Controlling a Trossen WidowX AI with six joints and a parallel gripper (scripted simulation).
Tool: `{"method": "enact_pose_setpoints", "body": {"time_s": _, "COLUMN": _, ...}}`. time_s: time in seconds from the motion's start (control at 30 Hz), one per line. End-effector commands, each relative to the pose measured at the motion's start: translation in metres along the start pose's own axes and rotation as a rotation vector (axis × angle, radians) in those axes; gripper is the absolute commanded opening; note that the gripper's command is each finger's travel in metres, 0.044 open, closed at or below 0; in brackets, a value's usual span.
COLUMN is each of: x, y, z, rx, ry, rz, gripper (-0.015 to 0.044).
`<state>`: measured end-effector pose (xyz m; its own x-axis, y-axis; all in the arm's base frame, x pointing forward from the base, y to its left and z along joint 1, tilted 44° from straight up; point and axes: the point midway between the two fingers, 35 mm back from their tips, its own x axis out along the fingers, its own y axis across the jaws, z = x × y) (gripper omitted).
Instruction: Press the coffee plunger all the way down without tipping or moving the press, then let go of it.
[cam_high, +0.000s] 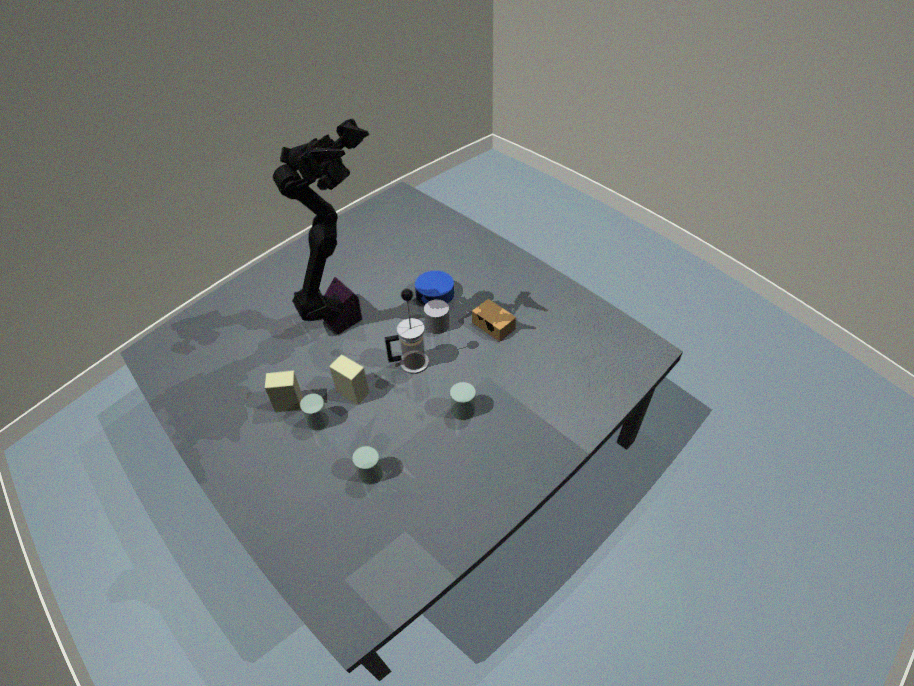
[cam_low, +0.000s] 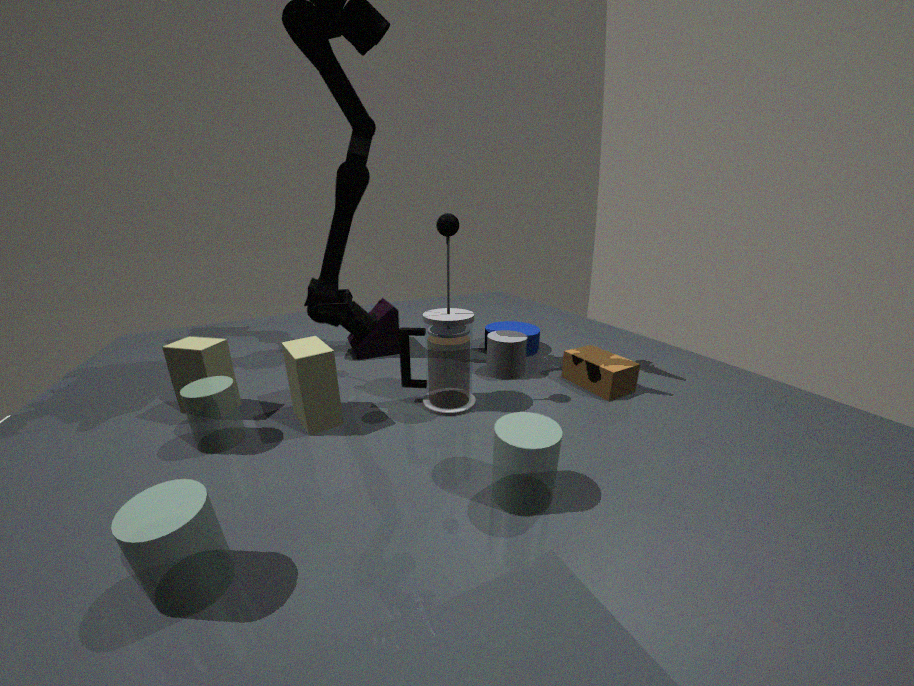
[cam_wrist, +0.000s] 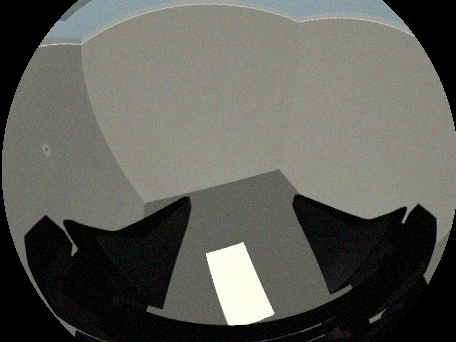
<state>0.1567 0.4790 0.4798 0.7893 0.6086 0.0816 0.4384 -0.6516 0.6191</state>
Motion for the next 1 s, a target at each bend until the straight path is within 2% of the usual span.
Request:
{"method": "enact_pose_setpoints", "body": {"time_s": 0.0, "x": -0.001, "y": 0.000, "z": -0.001, "rx": 0.003, "ry": 0.004, "rz": -0.001, "gripper": 0.0426}}
{"method": "enact_pose_setpoints", "body": {"time_s": 0.03, "x": -0.003, "y": 0.001, "z": -0.003, "rx": 0.014, "ry": 0.009, "rz": -0.002, "gripper": 0.0440}}
{"method": "enact_pose_setpoints", "body": {"time_s": 0.27, "x": -0.028, "y": 0.025, "z": -0.031, "rx": 0.146, "ry": 0.108, "rz": 0.008, "gripper": 0.0440}}
{"method": "enact_pose_setpoints", "body": {"time_s": 0.4, "x": -0.053, "y": 0.038, "z": -0.058, "rx": 0.243, "ry": 0.200, "rz": -0.012, "gripper": 0.0440}}
{"method": "enact_pose_setpoints", "body": {"time_s": 0.97, "x": -0.133, "y": 0.093, "z": -0.112, "rx": 0.479, "ry": 0.437, "rz": -0.044, "gripper": 0.0440}}
